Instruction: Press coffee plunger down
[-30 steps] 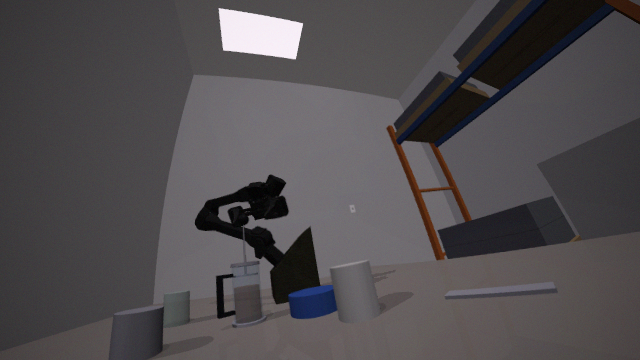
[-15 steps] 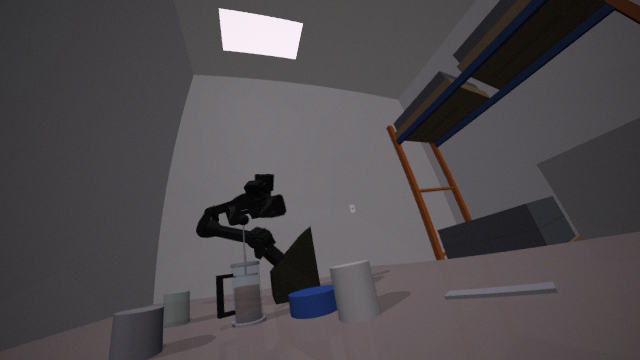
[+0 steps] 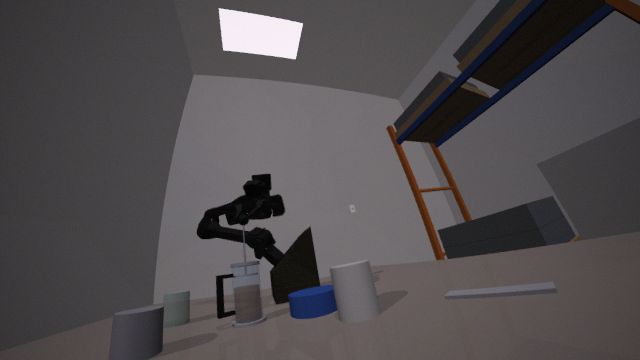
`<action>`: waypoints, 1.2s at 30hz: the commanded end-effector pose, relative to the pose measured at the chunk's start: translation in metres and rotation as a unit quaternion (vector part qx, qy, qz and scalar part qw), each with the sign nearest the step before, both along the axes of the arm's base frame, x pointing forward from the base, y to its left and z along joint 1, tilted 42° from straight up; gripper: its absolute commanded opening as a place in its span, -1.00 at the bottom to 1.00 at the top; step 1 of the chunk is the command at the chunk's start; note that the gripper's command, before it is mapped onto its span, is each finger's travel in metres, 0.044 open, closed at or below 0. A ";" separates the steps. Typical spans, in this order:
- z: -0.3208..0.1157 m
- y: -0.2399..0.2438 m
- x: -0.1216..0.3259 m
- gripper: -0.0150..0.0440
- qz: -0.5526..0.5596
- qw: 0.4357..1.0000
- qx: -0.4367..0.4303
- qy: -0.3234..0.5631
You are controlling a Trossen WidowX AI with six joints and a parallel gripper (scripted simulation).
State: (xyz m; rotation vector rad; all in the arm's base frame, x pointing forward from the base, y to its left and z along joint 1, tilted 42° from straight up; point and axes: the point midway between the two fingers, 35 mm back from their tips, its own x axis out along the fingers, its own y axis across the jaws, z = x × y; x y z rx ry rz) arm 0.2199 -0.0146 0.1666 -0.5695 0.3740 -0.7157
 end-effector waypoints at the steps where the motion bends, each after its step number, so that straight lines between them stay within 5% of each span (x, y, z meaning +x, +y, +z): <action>1: 0.001 -0.001 0.000 -0.10 -0.002 1.000 -0.002 -0.001; 36: -0.033 -0.023 0.005 -0.10 -0.018 1.000 0.021 0.011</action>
